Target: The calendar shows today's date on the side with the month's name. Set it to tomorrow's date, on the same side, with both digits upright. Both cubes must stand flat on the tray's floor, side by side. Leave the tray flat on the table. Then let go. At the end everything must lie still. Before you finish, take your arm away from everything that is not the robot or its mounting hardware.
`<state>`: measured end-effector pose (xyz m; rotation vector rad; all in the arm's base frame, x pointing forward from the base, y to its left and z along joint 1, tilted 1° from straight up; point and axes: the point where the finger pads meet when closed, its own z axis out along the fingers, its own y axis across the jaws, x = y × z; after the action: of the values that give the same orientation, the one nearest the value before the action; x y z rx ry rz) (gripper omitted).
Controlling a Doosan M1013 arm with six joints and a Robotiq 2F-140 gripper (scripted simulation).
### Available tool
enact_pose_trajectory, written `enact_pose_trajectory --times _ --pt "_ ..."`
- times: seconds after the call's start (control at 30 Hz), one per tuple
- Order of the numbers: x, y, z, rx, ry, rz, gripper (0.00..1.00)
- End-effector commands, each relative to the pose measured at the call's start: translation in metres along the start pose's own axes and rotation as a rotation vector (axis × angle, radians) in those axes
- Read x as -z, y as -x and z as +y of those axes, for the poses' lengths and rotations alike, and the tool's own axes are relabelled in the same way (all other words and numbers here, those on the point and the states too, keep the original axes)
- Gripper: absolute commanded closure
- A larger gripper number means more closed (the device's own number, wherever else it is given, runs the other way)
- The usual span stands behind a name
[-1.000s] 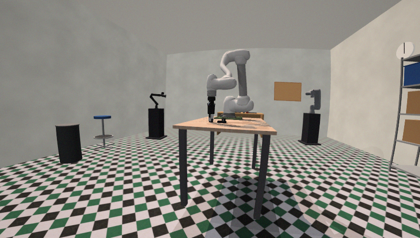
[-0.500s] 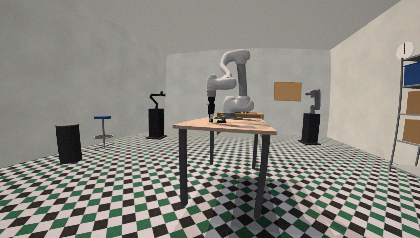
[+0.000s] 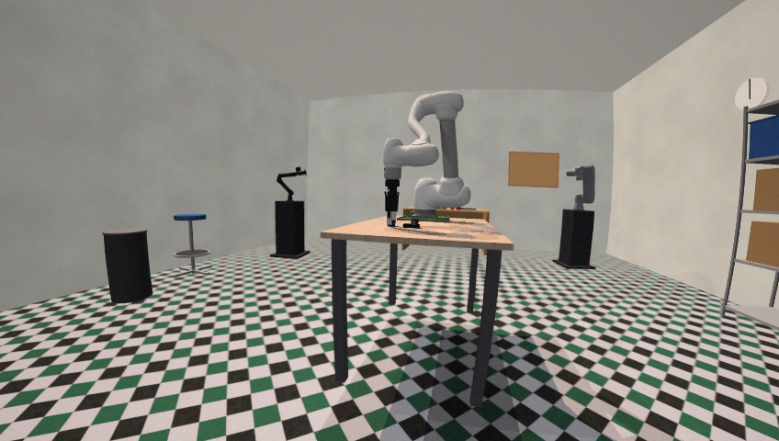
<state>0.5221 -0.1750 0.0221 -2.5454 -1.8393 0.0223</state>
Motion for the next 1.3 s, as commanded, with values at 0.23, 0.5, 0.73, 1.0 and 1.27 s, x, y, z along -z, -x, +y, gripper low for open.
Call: enact_pose_trajectory --times 0.23,0.5,0.73,1.0,1.27 --pt "0.0001 0.0000 0.0000 0.000 0.000 0.000 0.83" --pt "0.0001 0.0000 0.0000 0.000 0.000 0.000 0.83" --pt "0.0001 0.0000 0.0000 0.000 0.000 0.000 0.83" --pt "0.0001 0.0000 0.0000 0.000 0.000 0.000 0.83" --pt "0.0001 0.0000 0.0000 0.000 0.000 0.000 0.83"
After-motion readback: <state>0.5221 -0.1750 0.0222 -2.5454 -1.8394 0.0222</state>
